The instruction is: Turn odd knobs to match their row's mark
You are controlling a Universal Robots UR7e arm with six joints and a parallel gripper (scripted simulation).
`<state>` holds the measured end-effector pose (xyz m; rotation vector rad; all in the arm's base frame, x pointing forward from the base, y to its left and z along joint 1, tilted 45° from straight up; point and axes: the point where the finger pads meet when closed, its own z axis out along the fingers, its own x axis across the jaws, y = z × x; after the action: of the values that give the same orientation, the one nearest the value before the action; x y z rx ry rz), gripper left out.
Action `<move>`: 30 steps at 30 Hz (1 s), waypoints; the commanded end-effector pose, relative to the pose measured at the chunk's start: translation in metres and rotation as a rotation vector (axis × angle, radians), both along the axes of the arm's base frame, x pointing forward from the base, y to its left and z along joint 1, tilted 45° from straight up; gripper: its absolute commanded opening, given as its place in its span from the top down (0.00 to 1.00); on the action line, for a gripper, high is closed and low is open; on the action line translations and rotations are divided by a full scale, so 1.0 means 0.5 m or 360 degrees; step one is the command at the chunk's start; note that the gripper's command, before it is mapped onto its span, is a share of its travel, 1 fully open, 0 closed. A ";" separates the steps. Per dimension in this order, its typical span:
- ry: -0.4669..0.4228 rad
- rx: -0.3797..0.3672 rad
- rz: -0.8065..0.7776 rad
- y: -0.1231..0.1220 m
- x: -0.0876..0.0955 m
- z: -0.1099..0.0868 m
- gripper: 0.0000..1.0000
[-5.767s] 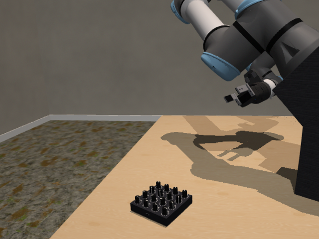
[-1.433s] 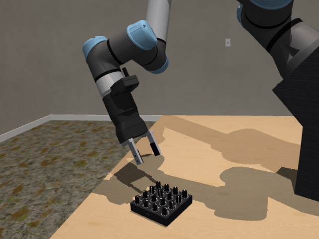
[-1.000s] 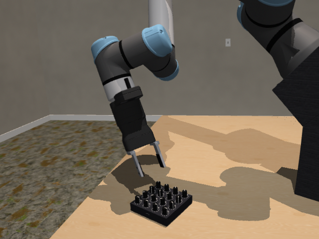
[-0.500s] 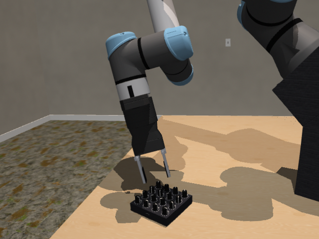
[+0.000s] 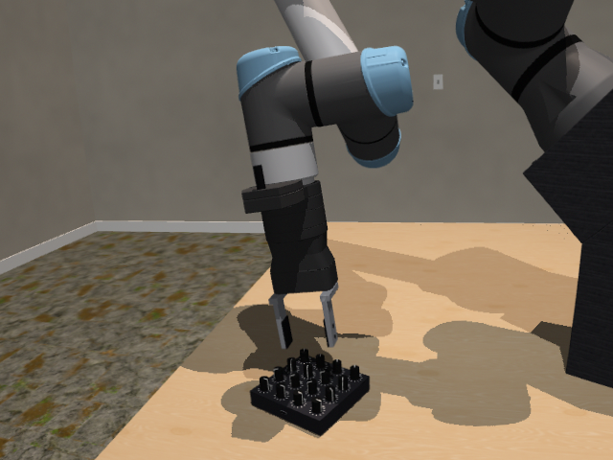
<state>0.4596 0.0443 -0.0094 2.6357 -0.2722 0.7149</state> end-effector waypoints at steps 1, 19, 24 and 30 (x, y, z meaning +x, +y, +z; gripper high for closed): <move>-0.0131 0.0035 -0.0127 0.004 -0.010 0.000 0.00; -0.0382 0.0148 -0.0374 0.007 -0.037 0.010 0.00; -0.0427 0.0171 -0.0417 0.008 -0.043 0.013 0.00; -0.0454 0.0184 -0.0441 0.008 -0.046 0.015 0.00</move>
<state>0.4380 0.0479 -0.0030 2.5314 -0.7360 0.9818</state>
